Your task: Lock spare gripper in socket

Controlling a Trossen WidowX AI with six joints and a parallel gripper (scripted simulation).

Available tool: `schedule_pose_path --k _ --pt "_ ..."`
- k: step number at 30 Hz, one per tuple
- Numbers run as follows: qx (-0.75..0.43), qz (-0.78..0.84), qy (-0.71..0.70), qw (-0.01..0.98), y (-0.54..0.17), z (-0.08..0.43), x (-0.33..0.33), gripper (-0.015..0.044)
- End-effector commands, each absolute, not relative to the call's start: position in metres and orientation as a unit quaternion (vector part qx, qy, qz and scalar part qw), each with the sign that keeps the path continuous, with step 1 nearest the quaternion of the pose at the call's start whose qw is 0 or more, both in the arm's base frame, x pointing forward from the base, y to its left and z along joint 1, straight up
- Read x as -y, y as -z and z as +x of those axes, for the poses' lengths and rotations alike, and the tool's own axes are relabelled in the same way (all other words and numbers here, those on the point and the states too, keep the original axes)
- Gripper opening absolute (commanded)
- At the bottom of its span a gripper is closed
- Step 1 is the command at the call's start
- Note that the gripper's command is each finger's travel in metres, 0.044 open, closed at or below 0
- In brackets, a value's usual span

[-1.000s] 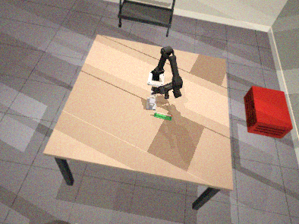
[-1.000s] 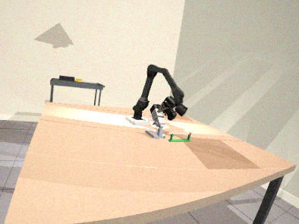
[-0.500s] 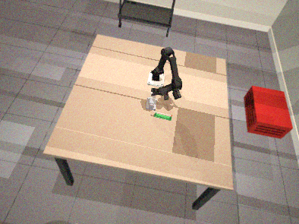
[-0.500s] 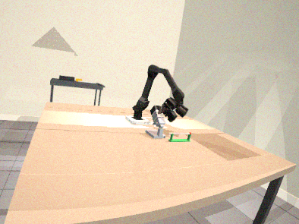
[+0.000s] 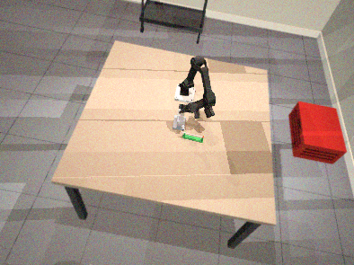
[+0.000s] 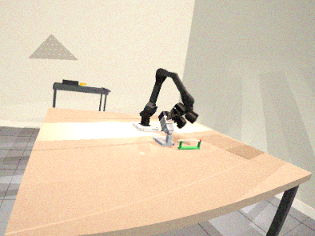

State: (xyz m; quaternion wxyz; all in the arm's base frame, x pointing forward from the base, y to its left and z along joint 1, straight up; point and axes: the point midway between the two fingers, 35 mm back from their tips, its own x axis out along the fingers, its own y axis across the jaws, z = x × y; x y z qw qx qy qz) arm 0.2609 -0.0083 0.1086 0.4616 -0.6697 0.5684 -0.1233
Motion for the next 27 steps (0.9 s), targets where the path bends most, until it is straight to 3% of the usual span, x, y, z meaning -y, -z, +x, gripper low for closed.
schedule_pose_path --k 1,8,27 --pt "-0.568 -0.669 0.124 0.463 -0.109 0.261 0.008 0.0262" --pt "-0.568 -0.669 0.124 0.463 -0.109 0.261 0.008 0.044" --pt "-0.569 -0.674 0.121 0.456 -0.131 0.236 0.006 0.044"
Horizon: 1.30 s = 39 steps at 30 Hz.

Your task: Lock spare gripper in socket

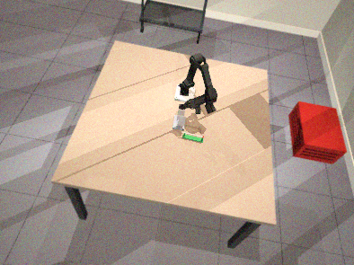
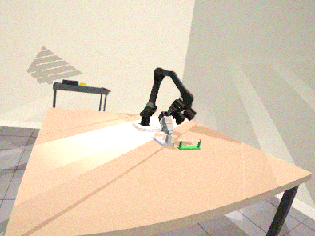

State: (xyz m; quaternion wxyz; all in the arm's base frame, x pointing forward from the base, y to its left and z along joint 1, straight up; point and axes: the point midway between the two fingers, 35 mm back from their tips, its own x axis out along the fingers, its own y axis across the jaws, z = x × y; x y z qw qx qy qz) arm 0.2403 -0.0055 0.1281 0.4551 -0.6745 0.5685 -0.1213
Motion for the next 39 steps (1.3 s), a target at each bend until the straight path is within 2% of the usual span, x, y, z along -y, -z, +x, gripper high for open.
schedule_pose_path --k 1,28,39 --pt "-0.569 -0.674 0.121 0.456 -0.133 0.234 0.005 0.044" --pt "-0.549 -0.687 0.081 0.47 -0.169 0.199 0.003 0.044" --pt "-0.537 -0.689 0.065 0.482 -0.19 0.202 0.006 0.044"
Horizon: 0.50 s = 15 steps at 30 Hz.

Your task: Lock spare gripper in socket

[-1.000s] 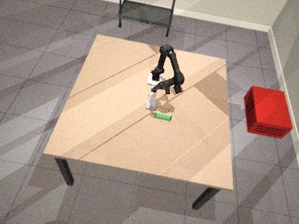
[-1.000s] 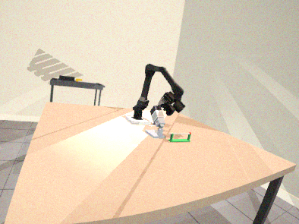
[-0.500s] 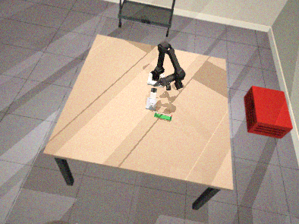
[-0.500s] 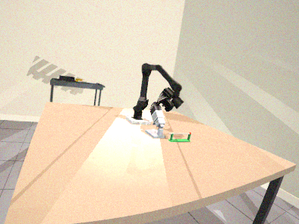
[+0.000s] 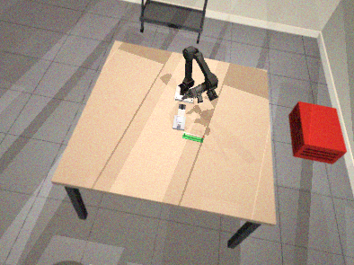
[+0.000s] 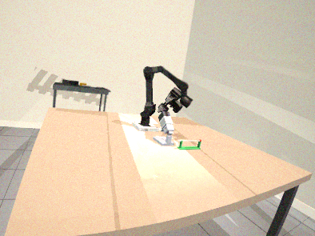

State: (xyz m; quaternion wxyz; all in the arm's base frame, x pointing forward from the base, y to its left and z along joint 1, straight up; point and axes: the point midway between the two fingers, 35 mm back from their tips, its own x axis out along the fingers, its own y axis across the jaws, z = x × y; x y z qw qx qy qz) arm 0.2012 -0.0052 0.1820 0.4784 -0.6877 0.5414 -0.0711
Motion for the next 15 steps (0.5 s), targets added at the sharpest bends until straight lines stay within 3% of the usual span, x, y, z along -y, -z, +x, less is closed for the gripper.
schedule_pose_path --k 1,15 --pt "-0.536 -0.689 0.064 0.483 -0.192 0.202 0.007 0.044" --pt "-0.522 -0.693 0.049 0.496 -0.216 0.202 0.011 0.044"
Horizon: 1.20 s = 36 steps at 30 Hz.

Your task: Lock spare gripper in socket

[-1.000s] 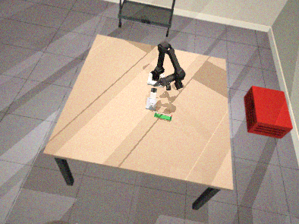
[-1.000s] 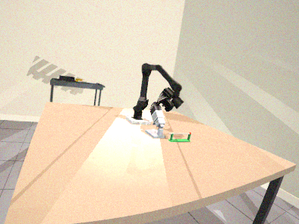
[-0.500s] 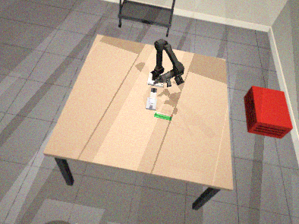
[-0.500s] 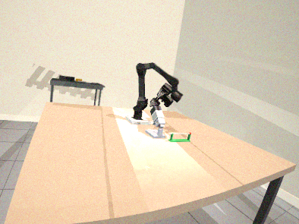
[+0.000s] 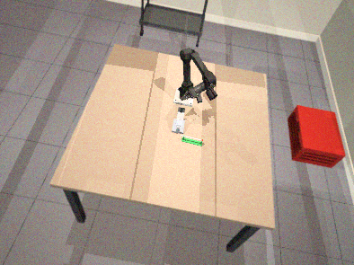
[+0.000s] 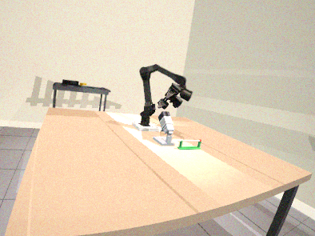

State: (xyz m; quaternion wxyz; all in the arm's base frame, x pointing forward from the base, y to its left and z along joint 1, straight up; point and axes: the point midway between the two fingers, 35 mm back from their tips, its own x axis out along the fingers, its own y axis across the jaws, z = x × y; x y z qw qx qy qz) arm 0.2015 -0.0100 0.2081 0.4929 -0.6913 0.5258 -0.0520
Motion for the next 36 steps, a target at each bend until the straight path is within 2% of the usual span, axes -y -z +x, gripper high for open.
schedule_pose_path --k 1,7,17,24,36 --pt "-0.521 -0.693 0.048 0.497 -0.217 0.202 0.011 0.044" --pt "-0.522 -0.692 0.048 0.496 -0.215 0.202 0.011 0.044" --pt "-0.43 -0.703 -0.042 0.565 -0.22 0.212 -0.096 0.018" --pt "-0.458 -0.694 -0.06 0.553 -0.218 0.221 -0.098 0.018" --pt "-0.596 -0.602 -0.188 0.498 -0.193 0.311 -0.09 0.018"
